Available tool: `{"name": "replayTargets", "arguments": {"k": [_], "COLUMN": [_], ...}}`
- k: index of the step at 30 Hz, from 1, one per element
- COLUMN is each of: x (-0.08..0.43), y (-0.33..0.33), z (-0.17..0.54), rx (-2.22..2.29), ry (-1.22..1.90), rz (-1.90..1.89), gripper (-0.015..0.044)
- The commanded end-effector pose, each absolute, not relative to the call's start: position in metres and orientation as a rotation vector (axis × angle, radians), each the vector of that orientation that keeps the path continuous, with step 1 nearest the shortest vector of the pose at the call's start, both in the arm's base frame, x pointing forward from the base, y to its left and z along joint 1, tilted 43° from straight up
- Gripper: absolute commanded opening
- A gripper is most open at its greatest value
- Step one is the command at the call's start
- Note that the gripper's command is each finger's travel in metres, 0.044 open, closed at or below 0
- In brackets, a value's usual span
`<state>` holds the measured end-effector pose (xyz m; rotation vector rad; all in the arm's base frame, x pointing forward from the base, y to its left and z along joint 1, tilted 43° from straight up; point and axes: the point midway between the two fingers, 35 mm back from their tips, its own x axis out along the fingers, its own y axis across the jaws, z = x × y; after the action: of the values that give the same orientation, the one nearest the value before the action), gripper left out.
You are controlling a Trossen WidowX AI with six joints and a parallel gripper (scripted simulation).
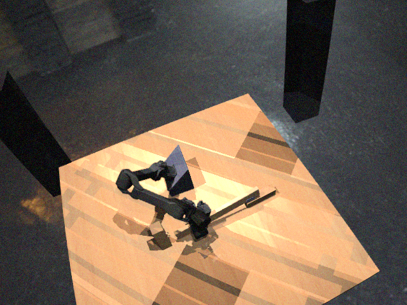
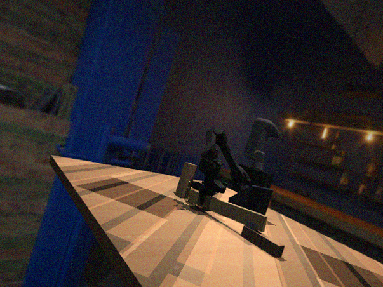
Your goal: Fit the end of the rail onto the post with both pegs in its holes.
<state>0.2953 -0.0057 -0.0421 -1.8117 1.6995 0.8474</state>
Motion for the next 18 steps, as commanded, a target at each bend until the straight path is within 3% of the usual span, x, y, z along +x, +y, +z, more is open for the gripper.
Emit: {"name": "replayTargets", "arguments": {"k": [1,18], "x": [0.2953,0.2966], "y": [-0.0024,0.0036], "z": [-0.0395,-0.0333], "rx": [-1.818,-1.818], "ry": [1.697,1.696], "rz": [0.848,0.848], "gripper": [0.0000,0.0000]}}
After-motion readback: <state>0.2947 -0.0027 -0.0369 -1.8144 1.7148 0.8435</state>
